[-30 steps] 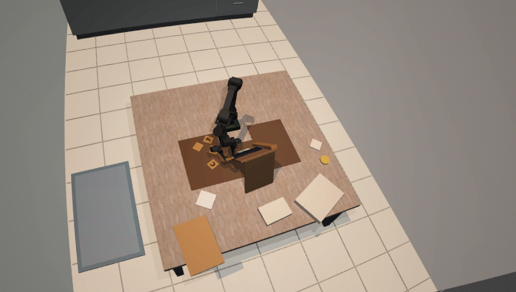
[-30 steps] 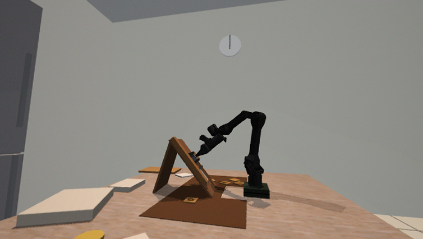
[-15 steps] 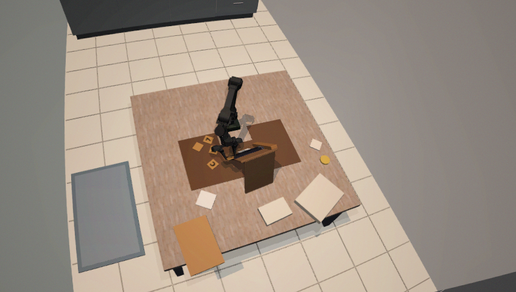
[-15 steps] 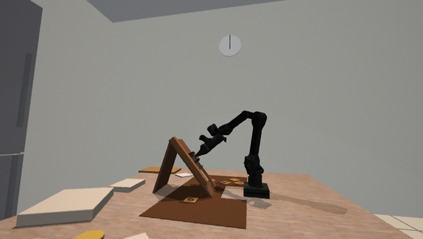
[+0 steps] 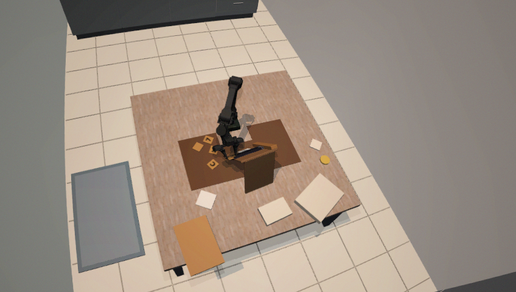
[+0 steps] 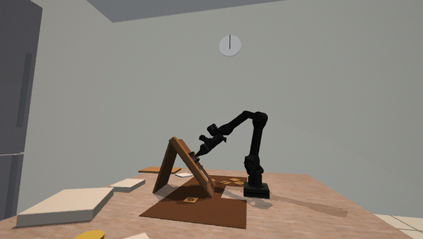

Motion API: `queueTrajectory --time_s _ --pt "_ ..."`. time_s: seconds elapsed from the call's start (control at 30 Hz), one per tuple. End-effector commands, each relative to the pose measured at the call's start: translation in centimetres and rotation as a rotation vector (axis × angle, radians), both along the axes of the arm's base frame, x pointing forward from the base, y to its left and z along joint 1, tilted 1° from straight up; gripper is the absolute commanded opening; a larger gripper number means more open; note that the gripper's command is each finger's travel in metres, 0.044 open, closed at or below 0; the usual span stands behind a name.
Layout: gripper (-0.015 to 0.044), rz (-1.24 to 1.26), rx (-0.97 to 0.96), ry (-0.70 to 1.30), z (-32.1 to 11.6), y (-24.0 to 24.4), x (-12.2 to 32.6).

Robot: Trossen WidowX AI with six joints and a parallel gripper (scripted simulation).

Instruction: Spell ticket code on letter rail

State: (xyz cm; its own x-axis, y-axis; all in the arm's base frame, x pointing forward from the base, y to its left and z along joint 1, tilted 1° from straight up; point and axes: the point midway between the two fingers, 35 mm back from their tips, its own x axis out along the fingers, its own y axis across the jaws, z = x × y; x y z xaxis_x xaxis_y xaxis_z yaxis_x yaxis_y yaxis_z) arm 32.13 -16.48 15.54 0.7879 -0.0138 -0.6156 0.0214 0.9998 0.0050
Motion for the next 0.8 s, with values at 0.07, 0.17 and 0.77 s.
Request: queueTrajectory --time_s 0.07,0.17,0.77 --pt "0.0 -0.006 0.004 0.003 -0.1 0.4 -0.1" --pt "0.0 -0.006 0.004 0.003 -0.1 0.5 -0.1" --pt "0.0 -0.006 0.004 0.003 -0.1 1.4 -0.1"
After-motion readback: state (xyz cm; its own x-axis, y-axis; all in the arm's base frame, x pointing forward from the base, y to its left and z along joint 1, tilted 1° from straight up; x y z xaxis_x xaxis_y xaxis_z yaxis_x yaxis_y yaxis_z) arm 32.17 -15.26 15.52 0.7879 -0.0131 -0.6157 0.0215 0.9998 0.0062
